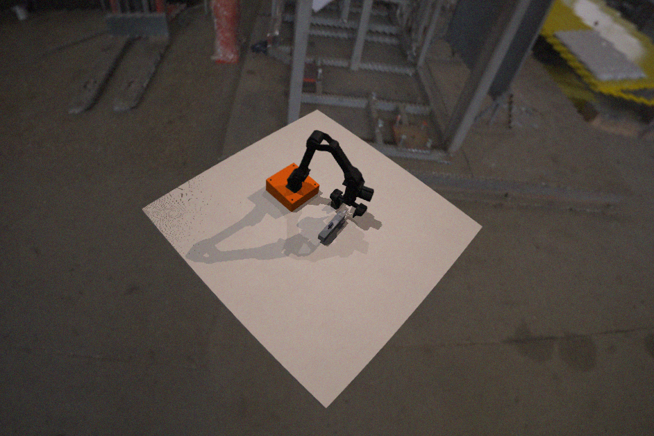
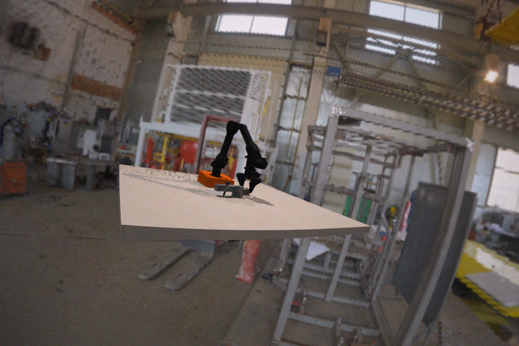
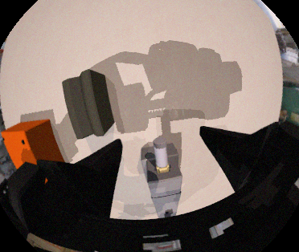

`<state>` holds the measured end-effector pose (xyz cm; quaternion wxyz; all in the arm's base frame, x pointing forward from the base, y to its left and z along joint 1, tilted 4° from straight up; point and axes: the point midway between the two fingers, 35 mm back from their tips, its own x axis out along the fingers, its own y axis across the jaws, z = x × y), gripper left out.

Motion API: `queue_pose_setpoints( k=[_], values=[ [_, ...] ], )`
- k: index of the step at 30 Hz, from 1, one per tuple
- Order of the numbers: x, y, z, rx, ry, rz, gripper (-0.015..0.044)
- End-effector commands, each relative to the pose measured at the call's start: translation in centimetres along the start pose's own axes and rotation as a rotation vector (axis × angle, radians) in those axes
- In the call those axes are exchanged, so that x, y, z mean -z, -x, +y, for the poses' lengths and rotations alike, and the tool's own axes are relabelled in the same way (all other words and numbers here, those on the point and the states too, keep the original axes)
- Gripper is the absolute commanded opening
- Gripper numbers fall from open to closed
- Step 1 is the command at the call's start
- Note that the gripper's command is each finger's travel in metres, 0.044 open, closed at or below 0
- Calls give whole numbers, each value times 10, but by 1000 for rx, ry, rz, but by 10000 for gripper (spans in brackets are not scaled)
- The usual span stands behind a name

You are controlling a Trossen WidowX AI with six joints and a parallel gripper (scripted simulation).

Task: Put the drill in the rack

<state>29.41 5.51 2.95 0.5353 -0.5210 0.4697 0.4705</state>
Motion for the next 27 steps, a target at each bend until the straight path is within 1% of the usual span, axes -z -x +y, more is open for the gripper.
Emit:
queue_pose_setpoints(
  k=[1, 9, 17, 27],
  values=[
    [3, -11, 3, -17, 4, 7, 440],
    [7, -22, 4, -17, 4, 7, 440],
    [7, -22, 4, -17, 4, 7, 440],
    [6, -19, 3, -7, 0, 3, 177]
  ],
)
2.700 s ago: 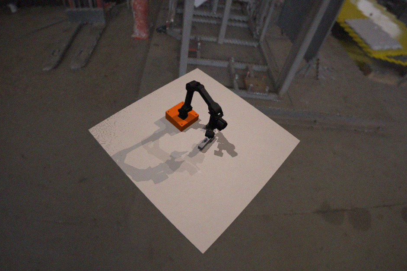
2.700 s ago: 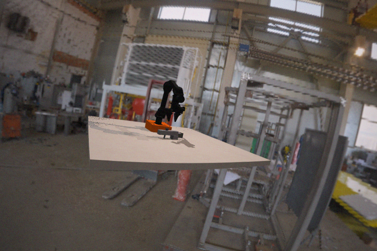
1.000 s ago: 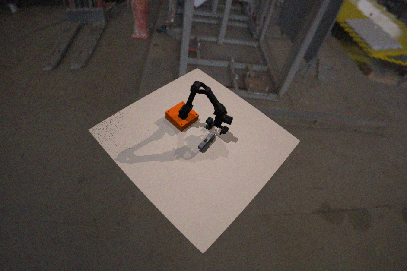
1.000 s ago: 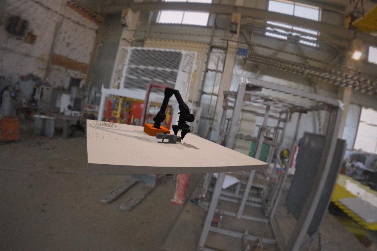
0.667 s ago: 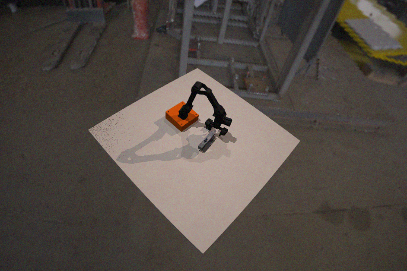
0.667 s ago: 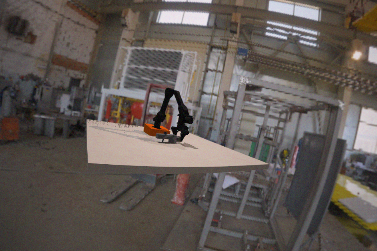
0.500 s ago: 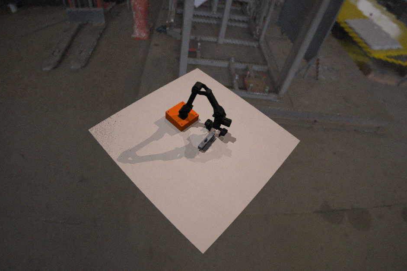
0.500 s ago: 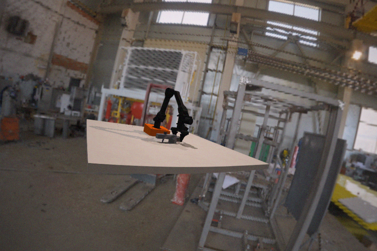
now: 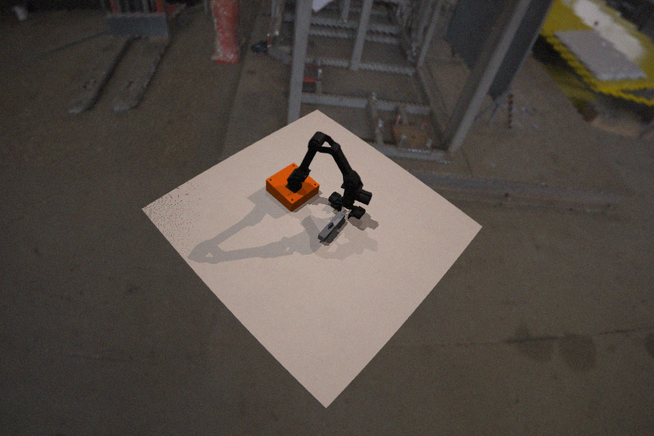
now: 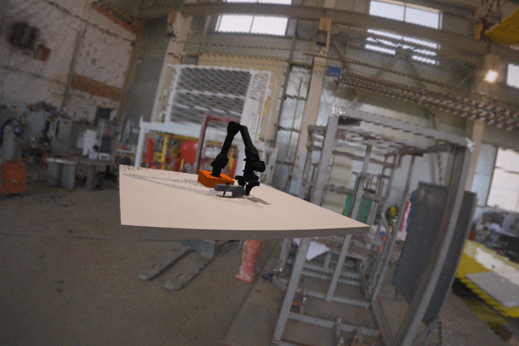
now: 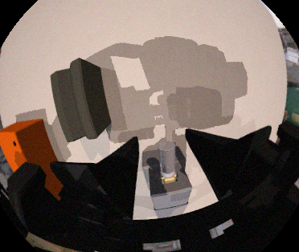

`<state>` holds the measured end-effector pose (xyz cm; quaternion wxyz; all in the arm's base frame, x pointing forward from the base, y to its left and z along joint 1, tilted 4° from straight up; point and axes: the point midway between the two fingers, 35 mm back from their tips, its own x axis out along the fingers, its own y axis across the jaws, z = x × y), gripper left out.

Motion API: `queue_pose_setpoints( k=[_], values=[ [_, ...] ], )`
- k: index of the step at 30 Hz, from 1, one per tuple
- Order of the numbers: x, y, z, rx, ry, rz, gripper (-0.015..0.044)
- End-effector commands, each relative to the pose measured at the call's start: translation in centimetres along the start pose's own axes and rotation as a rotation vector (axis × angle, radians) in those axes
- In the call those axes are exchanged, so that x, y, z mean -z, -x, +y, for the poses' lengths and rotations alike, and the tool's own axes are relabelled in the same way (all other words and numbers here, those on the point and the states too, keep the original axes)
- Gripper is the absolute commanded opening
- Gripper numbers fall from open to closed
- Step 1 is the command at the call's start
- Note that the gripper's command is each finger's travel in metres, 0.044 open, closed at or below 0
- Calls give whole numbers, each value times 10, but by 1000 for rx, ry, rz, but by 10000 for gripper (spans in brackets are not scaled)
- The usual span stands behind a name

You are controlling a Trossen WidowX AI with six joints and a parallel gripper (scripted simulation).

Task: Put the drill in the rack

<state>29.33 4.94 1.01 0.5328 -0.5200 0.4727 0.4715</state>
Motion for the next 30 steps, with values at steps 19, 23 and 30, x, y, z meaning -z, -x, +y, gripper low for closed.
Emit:
queue_pose_setpoints(
  k=[19, 23, 30],
  values=[
    [-7, 0, 0, -9, 4, 3, 0],
    [-12, 0, 1, -9, 4, 3, 0],
    [-23, -1, 1, -9, 4, 2, 0]
  ],
)
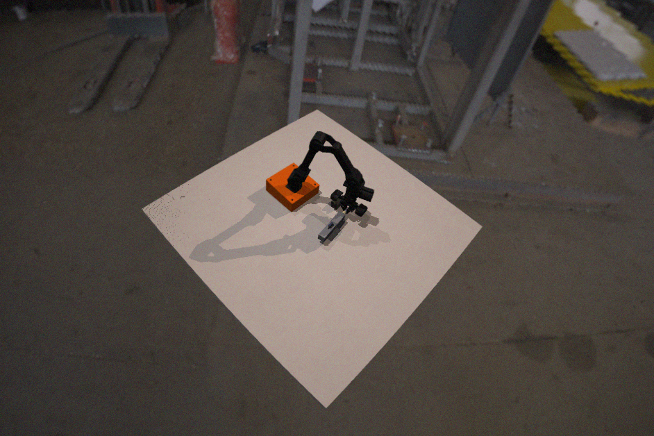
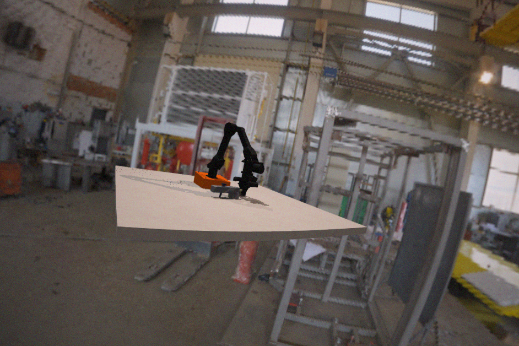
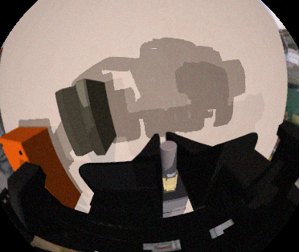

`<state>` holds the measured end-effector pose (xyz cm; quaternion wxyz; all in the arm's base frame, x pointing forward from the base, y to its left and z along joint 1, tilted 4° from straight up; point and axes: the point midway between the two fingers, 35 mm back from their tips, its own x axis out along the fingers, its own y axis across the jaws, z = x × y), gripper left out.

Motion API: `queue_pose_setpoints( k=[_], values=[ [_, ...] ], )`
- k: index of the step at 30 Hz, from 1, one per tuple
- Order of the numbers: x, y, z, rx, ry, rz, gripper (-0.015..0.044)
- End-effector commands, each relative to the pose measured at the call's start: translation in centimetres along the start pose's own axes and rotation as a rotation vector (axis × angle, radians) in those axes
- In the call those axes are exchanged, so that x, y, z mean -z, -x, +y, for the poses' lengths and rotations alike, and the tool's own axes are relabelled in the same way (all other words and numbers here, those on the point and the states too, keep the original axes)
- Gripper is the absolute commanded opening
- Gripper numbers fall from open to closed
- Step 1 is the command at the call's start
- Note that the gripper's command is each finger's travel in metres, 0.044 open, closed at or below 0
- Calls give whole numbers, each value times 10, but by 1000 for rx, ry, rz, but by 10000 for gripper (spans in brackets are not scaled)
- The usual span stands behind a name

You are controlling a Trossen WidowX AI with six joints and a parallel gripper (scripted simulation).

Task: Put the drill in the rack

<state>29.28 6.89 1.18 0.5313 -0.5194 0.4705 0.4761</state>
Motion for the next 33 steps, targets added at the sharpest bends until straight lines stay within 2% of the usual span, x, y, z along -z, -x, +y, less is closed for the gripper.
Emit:
queue_pose_setpoints(
  k=[1, 14, 30, 31, 33],
  values=[
    [-5, -3, 0, -5, -3, 8, 0],
    [-26, -4, 0, -5, -3, 6, 0],
    [-18, -2, 0, -4, -3, 6, 420],
    [-17, -2, 0, -4, -3, 7, 440],
    [-17, -2, -1, -4, -3, 7, 440]
  ],
)
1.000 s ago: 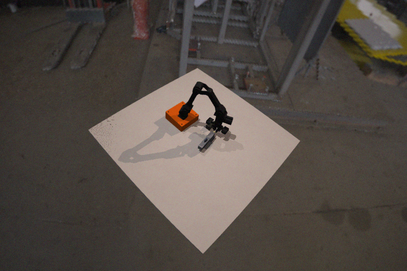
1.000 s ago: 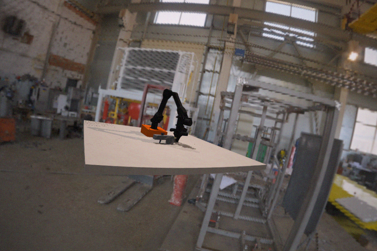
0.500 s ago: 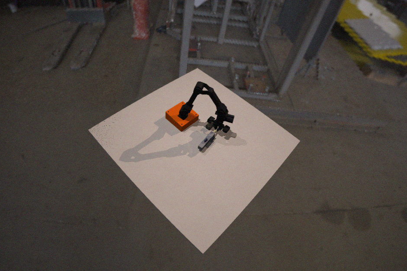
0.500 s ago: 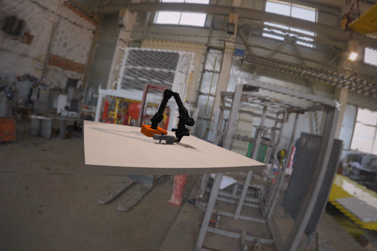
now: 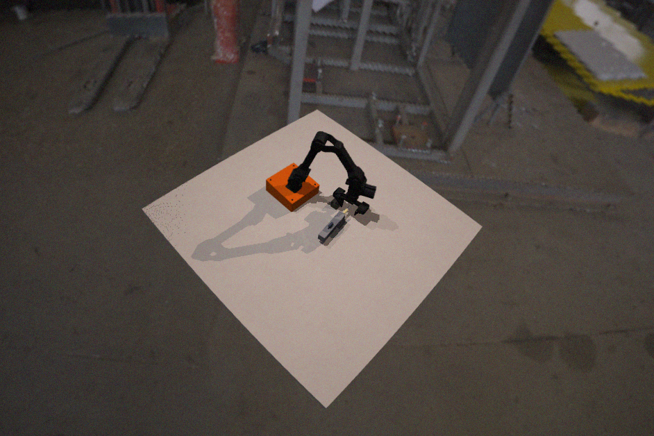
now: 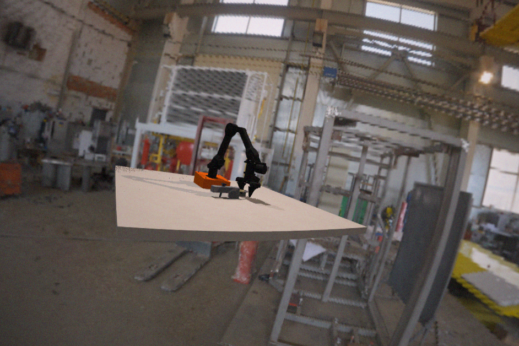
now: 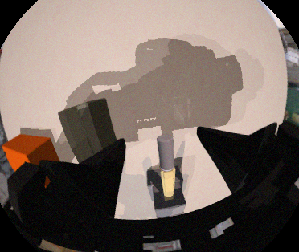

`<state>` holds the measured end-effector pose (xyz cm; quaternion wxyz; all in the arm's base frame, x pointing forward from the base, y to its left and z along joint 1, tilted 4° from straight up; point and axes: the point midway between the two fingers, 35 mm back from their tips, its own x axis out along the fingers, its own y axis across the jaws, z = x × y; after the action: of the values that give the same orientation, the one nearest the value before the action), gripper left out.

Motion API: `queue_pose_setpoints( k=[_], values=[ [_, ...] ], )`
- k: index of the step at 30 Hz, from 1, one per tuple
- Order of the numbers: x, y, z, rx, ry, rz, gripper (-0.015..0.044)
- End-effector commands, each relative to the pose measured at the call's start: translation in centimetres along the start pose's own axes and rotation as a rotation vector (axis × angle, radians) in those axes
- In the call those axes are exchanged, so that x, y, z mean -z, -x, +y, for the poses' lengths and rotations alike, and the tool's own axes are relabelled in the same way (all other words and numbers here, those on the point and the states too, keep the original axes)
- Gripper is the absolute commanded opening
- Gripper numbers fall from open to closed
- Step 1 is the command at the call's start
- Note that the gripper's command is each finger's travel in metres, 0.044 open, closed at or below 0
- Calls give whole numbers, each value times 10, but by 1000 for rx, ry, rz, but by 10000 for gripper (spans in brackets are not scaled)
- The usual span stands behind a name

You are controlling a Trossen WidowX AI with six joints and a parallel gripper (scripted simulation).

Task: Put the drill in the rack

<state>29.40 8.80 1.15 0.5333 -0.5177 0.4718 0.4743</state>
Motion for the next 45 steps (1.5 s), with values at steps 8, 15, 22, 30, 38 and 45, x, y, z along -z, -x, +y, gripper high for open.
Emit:
queue_pose_setpoints(
  k=[8, 15, 22, 30, 38, 45],
  values=[
    [6, -2, 0, -5, 4, 8, 440],
    [8, -2, -1, -5, 4, 8, 440],
    [11, -3, 0, -5, 4, 8, 440],
    [13, -5, 0, -5, 4, 8, 440],
    [15, -7, 1, -5, 4, 8, 440],
    [14, -4, 0, -1, -1, 5, 256]
  ],
)
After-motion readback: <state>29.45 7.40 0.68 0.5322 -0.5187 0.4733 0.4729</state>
